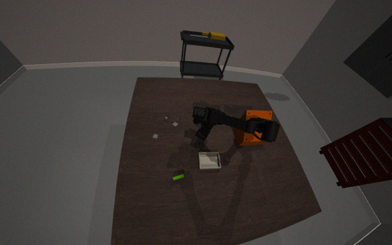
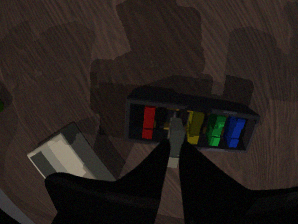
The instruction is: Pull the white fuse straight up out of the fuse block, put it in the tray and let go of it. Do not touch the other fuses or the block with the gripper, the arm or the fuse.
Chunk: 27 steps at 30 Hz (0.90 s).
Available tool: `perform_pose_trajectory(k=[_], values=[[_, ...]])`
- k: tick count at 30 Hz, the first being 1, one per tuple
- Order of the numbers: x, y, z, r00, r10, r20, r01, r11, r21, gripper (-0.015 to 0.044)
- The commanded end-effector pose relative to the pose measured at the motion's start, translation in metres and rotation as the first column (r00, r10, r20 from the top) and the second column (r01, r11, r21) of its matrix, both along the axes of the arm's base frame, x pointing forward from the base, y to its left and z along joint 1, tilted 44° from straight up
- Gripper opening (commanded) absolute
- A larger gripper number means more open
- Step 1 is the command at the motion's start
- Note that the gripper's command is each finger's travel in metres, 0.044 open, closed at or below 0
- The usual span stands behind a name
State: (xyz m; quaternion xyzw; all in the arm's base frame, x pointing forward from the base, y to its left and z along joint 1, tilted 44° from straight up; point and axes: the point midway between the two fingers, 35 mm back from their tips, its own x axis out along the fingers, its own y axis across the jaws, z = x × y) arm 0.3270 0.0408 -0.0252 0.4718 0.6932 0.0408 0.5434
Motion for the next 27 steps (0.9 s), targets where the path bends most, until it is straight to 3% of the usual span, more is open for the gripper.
perform_pose_trajectory(k=[1,17,27], values=[[0.0,-0.001,0.001,1.0,0.003,0.0,-0.003,1.0,-0.003,0.0],[-0.001,-0.016,0.018,1.0,0.003,0.0,-0.003,1.0,-0.004,0.0],[0.004,0.035,0.068,1.0,0.003,-0.001,-0.003,1.0,-0.017,0.0]])
